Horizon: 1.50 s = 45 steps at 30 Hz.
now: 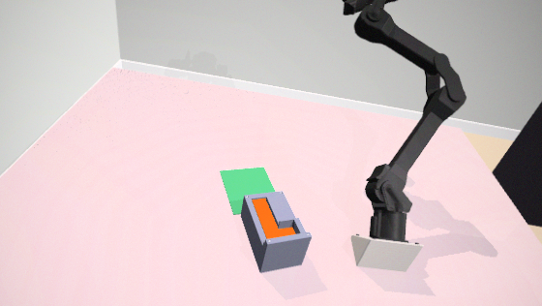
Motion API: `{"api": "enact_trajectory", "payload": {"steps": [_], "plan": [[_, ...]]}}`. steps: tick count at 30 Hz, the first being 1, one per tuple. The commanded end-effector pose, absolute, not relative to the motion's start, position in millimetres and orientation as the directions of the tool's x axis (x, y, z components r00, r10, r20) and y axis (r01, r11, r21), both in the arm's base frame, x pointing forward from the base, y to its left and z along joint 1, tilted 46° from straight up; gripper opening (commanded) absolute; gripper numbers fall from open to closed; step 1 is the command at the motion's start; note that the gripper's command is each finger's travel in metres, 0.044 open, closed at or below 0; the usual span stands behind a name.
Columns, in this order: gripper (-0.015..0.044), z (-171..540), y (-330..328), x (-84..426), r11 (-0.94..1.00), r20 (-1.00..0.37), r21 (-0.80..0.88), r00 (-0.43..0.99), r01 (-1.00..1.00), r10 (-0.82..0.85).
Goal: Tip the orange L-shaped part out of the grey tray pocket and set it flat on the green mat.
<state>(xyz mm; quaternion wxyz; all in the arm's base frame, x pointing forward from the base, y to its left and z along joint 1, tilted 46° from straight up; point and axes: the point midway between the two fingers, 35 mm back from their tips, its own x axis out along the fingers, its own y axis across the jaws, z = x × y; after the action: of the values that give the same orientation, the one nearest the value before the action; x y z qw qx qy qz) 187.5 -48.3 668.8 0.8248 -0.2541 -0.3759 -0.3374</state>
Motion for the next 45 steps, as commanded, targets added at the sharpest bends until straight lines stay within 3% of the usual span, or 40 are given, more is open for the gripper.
{"api": "enact_trajectory", "payload": {"steps": [1, 10, 13, 22, 29, 36, 41, 45], "plan": [[0.018, 631.6, -30.6, 253.4, 0.722, 0.669, -0.282, 0.669, 0.632, -0.324], [0.018, 545.4, 33.0, 347.0, 0.878, 0.388, -0.345, 0.903, 0.33, -0.187], [0.018, 499.3, 61.7, 376.4, 0.911, 0.231, -0.358, 0.964, 0.207, -0.129], [0.018, 364.6, 129.2, 416.8, 0.929, -0.217, -0.366, 0.976, -0.058, -0.025], [0.018, 246.5, 173.2, 403.5, 0.917, -0.572, -0.34, 0.82, -0.206, -0.028], [0.018, 134.0, 193.2, 345.5, 0.882, -0.834, -0.373, 0.521, -0.289, -0.182], [0.018, 75.1, 184.6, 281.5, 0.808, -0.87, -0.487, 0.266, -0.331, -0.415], [0.018, 53.8, 166.1, 229.1, 0.679, -0.755, -0.633, 0.103, -0.372, -0.647]]}}
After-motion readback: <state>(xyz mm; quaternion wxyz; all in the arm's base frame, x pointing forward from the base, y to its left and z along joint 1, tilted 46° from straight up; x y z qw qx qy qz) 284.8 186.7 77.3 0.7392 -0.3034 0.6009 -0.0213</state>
